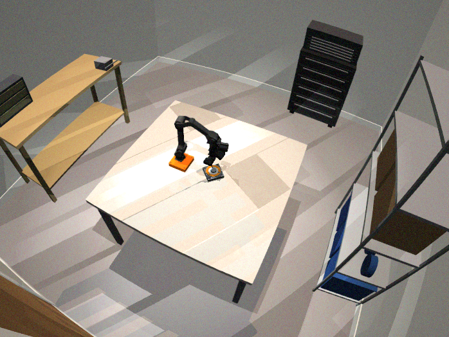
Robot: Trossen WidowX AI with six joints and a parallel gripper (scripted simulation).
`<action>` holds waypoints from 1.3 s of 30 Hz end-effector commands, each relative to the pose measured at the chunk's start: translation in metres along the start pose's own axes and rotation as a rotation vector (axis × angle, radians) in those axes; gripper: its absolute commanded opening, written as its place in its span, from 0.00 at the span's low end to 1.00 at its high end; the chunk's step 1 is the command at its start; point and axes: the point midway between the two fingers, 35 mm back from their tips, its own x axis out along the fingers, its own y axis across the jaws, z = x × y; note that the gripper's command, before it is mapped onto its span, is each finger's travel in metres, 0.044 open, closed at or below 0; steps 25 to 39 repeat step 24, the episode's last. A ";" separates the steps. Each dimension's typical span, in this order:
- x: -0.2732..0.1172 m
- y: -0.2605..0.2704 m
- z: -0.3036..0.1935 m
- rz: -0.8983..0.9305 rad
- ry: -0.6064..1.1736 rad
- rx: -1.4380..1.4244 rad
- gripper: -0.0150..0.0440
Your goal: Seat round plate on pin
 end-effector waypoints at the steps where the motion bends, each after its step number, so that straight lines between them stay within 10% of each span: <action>1: -0.017 0.000 0.002 -0.001 -0.011 -0.005 0.25; 39: -0.024 0.001 0.001 0.003 -0.012 -0.002 0.25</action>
